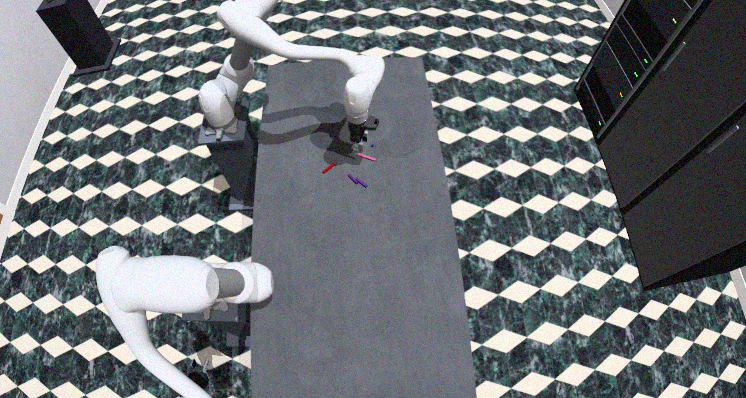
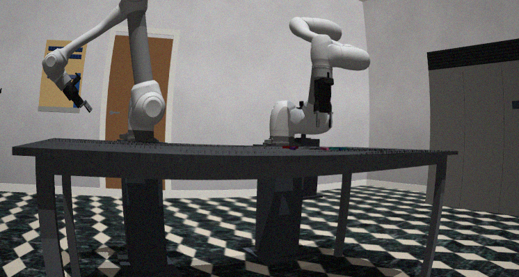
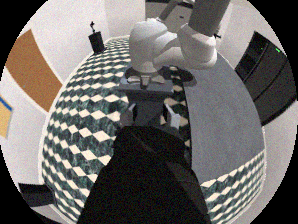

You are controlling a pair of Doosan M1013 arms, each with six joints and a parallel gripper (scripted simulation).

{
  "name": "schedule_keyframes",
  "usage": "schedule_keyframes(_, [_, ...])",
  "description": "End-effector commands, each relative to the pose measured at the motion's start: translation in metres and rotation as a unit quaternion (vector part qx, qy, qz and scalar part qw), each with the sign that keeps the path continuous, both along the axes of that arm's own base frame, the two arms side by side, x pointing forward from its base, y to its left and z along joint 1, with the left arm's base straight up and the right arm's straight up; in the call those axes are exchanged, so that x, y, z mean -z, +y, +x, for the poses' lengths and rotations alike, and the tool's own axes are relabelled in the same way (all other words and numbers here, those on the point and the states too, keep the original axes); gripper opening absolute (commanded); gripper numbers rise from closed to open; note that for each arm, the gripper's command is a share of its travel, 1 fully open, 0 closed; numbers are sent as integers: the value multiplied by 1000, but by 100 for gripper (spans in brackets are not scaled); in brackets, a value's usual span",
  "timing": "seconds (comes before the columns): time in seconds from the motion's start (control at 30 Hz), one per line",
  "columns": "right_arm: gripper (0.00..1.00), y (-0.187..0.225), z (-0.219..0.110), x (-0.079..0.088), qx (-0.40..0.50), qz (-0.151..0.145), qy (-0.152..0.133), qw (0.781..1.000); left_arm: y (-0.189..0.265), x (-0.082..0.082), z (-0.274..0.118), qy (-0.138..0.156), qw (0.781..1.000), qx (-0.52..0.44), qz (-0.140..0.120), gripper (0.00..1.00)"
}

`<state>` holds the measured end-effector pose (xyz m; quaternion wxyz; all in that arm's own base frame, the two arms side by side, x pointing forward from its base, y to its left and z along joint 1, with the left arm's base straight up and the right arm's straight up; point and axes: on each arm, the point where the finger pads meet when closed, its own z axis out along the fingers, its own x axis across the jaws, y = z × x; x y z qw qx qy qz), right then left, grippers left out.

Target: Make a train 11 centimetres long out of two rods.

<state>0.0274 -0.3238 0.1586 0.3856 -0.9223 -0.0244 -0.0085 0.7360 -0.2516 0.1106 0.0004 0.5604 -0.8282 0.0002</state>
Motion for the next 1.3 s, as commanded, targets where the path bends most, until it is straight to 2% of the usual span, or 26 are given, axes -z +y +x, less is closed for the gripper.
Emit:
schedule_keyframes(0.0, [100,0,2,0,6,-3,-2,1000,-3,-2,1,-1,1000,1,1,100])
schedule_keyframes(0.27, [100,0,2,0,6,-3,-2,1000,-2,-2,2,-1,1000,-1,1,100])
schedule_keyframes(0.53, [100,0,2,0,6,-3,-2,1000,57,21,50,-4,996,-93,0,100])
schedule_keyframes(0.67, [100,0,2,0,6,-3,-2,1000,60,22,52,-3,995,-97,0,100])
schedule_keyframes(0.7, [100,0,2,0,6,-3,-2,1000,60,22,51,-2,995,-97,0,54])
schedule_keyframes(1.27, [100,0,2,0,6,-3,-2,1000,60,21,50,-2,995,-95,0,54])
